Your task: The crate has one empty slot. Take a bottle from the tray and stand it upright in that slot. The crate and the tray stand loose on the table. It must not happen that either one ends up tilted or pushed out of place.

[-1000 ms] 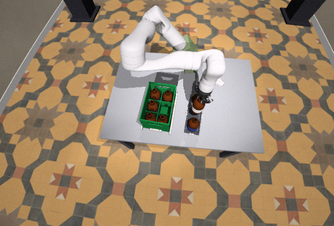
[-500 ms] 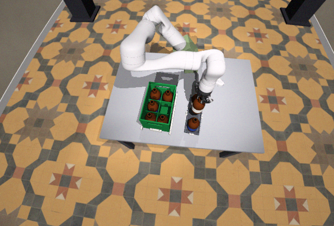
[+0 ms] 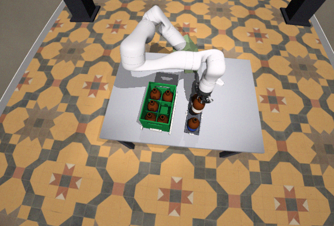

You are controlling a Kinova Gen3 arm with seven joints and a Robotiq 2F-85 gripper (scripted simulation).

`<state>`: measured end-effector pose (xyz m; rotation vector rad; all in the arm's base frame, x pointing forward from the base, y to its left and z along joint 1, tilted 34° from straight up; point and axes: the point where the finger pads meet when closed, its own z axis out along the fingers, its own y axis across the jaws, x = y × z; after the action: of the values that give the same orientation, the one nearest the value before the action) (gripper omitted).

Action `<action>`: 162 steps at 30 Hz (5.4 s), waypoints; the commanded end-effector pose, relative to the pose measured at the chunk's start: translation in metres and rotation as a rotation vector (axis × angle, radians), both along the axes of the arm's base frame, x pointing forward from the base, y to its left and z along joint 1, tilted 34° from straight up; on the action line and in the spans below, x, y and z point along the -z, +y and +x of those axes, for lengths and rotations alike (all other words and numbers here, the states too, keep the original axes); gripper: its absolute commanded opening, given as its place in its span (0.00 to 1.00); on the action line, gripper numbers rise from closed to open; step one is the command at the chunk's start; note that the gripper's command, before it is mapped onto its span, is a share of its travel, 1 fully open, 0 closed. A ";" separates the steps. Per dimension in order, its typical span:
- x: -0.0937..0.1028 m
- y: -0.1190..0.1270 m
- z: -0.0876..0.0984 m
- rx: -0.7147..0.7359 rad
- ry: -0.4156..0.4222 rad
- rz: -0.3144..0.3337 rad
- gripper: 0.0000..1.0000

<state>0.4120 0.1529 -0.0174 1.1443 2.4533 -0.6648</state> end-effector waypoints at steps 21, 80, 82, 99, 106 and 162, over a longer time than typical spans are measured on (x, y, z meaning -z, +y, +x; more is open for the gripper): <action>-0.016 0.011 -0.003 -0.004 0.004 -0.001 0.00; -0.036 0.024 -0.005 -0.004 0.004 -0.001 0.00; -0.036 0.024 -0.005 -0.004 0.004 -0.001 0.00; -0.036 0.024 -0.006 -0.004 0.004 -0.001 0.00; -0.040 0.027 -0.006 -0.004 0.004 -0.001 0.00; -0.054 0.036 -0.008 -0.004 0.004 -0.001 0.00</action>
<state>0.4047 0.1869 0.0338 1.1445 2.4524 -0.6646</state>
